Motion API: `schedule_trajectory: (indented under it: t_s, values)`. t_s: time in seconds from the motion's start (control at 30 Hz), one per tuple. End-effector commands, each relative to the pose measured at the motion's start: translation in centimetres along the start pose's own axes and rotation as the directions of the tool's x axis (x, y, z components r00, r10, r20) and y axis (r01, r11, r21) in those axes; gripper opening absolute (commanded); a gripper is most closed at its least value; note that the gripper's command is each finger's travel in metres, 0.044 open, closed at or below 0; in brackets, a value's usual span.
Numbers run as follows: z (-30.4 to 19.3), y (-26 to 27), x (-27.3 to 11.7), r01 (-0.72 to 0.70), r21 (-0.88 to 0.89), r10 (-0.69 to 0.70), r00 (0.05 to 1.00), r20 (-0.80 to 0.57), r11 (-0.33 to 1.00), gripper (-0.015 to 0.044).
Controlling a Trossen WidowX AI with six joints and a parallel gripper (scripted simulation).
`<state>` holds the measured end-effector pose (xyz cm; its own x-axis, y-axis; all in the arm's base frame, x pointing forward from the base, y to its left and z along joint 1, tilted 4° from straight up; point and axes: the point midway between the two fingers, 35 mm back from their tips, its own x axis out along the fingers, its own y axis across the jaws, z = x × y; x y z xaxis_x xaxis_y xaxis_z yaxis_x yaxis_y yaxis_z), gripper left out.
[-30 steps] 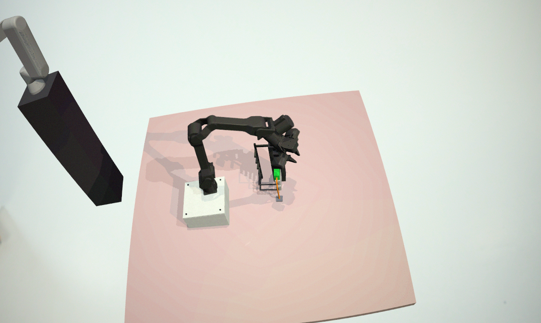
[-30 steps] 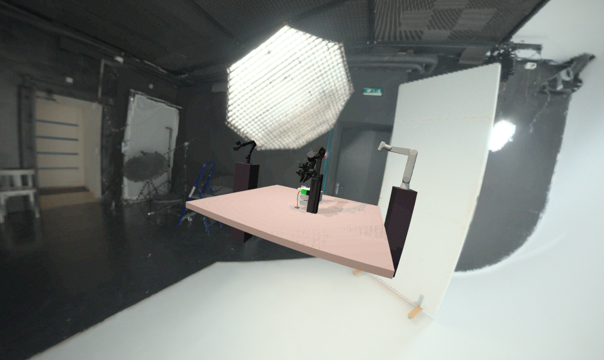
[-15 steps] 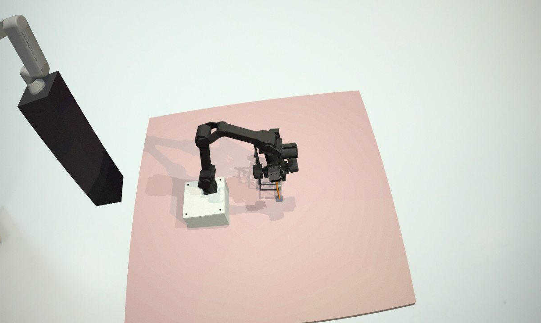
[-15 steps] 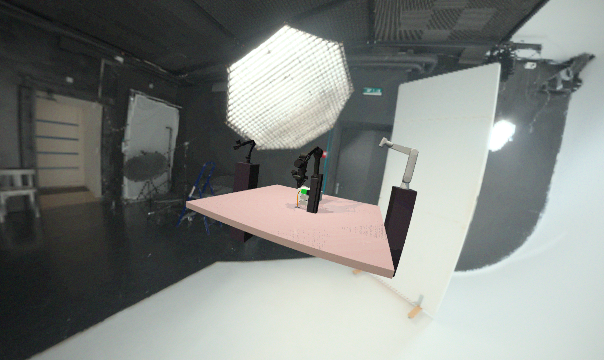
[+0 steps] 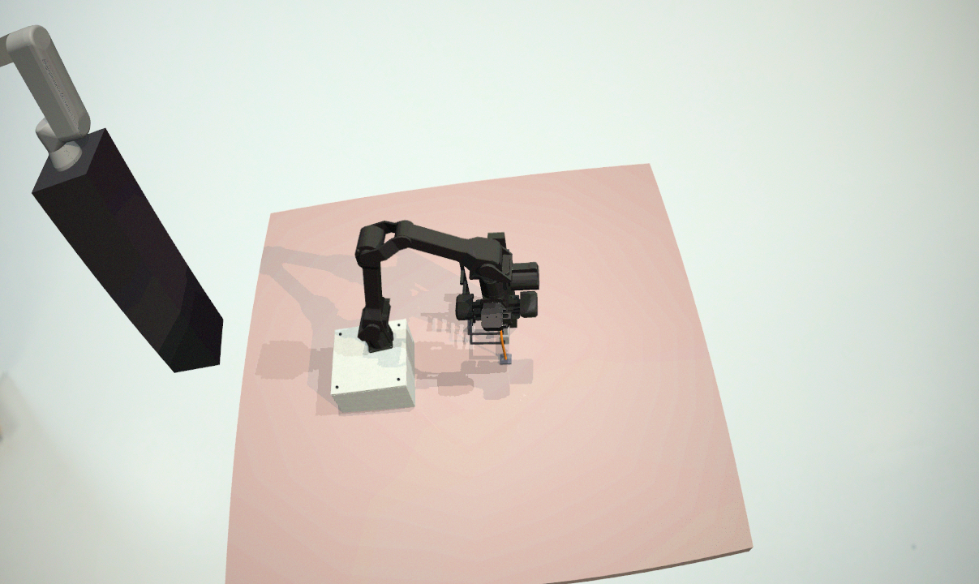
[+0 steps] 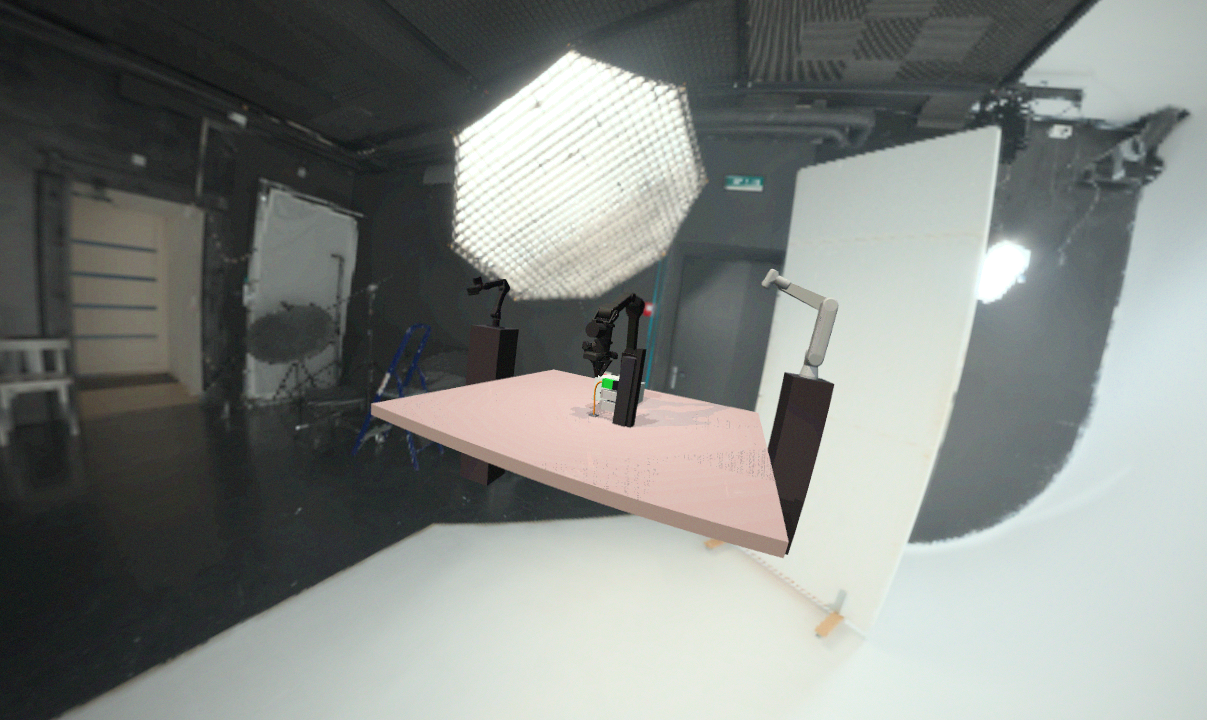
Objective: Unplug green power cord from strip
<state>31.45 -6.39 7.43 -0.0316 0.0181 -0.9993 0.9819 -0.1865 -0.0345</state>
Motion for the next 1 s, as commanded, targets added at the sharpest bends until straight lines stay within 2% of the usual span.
schedule_trajectory:
  t_s: [0.0,0.97]
  values:
    - [-0.7,0.0,0.1,0.004,0.003,-0.004,1.000,-0.005,1.000,0.0160]
    - [-3.8,-0.1,0.7,0.005,0.003,-0.005,1.000,-0.008,1.000,0.0160]
